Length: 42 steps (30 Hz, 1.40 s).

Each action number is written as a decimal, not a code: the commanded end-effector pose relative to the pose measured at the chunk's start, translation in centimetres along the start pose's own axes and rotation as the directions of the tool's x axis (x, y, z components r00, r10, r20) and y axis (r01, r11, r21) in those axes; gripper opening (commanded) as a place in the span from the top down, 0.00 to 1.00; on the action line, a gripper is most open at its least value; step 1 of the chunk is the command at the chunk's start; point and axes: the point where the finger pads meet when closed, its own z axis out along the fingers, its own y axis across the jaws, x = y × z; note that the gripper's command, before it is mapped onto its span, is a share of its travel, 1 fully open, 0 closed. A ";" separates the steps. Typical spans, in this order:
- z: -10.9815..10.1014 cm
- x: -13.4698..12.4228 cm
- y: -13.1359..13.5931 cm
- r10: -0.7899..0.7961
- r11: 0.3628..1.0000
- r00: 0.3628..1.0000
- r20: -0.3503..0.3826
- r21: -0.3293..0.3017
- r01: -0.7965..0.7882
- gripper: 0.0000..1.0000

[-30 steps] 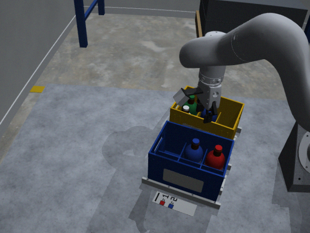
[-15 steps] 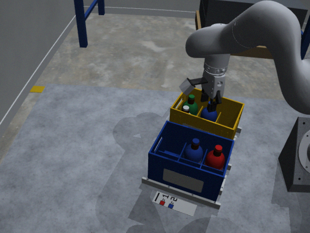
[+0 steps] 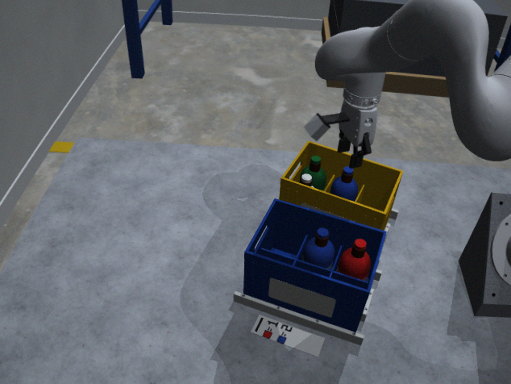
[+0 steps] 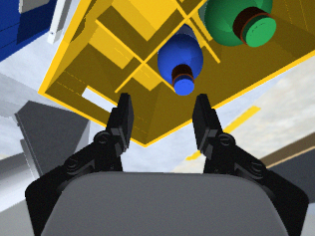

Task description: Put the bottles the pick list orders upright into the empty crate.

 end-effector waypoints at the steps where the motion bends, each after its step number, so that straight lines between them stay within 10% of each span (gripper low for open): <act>1: -0.1 -0.8 1.2 -0.001 1.000 1.000 0.000 -0.001 0.001 0.35; 42: 2.5 -2.4 3.1 -0.001 1.000 1.000 0.000 -0.001 0.001 0.35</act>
